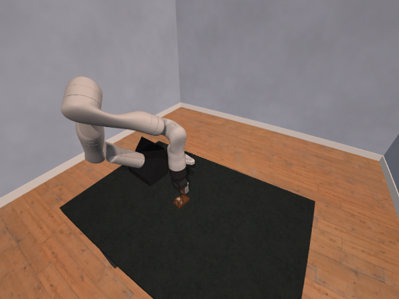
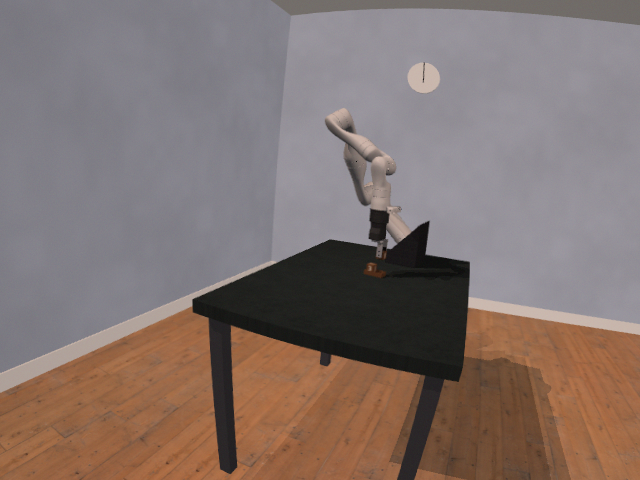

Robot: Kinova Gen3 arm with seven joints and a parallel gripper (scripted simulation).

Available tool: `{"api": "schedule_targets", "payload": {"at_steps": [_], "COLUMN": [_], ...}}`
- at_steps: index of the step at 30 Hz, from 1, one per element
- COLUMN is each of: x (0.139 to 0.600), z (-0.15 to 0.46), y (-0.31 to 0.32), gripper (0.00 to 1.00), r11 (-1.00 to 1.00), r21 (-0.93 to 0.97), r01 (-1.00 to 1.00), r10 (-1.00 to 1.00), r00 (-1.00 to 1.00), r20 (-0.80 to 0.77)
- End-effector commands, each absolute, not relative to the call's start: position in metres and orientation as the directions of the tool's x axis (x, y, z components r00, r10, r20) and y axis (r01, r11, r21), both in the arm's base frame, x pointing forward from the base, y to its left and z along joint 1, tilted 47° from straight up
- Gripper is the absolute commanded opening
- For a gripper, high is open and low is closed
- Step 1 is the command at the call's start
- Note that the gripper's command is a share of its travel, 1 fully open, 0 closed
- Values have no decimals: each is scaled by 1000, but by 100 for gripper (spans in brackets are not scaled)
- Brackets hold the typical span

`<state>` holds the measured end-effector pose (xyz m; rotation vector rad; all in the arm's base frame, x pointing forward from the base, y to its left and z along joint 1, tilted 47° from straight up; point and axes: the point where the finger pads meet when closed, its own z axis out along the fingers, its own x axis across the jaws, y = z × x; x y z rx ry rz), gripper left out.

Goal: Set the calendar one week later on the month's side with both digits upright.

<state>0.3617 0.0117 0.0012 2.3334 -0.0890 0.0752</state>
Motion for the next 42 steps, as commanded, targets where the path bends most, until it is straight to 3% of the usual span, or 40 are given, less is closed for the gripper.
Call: {"api": "schedule_targets", "payload": {"at_steps": [1,42], "x": [359,359], "z": [-5,-14], "y": [3,-7], "gripper": [60,60], "r11": [-685,-685], "r21": [724,724], "r01": [-85,-85], "r10": [-46,-46], "r00": [996,996], "r20": [73,73]}}
